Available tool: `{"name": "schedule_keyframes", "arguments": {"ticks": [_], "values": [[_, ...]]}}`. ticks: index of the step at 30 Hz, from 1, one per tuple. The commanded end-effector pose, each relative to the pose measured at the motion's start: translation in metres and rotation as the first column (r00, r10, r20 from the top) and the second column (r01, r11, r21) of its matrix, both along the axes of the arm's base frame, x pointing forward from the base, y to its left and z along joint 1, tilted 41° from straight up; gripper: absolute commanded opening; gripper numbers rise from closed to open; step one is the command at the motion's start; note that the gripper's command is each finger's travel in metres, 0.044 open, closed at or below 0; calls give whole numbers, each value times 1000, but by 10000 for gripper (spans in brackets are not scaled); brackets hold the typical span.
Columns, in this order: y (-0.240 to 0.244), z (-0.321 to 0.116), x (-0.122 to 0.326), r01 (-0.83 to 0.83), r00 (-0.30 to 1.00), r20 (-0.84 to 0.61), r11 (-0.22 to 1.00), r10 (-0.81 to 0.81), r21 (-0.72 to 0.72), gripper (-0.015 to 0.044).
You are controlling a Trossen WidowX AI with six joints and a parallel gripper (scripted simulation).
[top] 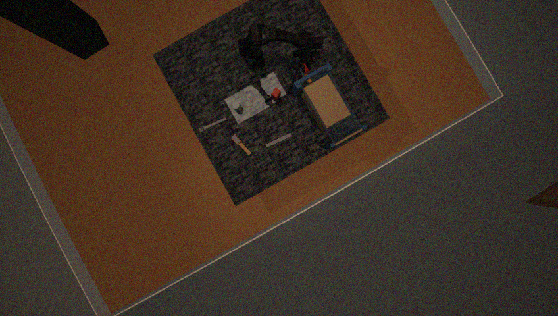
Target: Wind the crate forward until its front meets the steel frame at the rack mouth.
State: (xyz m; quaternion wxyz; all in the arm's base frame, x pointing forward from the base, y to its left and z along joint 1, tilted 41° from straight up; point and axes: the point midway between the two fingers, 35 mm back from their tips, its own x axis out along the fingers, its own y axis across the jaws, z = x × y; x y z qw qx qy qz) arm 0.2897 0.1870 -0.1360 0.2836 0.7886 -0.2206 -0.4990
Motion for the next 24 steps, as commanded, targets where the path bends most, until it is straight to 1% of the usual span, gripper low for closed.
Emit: {"name": "schedule_keyframes", "arguments": {"ticks": [1, 24], "values": [[12, -11, 0, 4, 1000, -1, 999, -4, 33, 0], [35, -29, -4, 4, 1000, -1, 999, -4, 36, 0]]}}
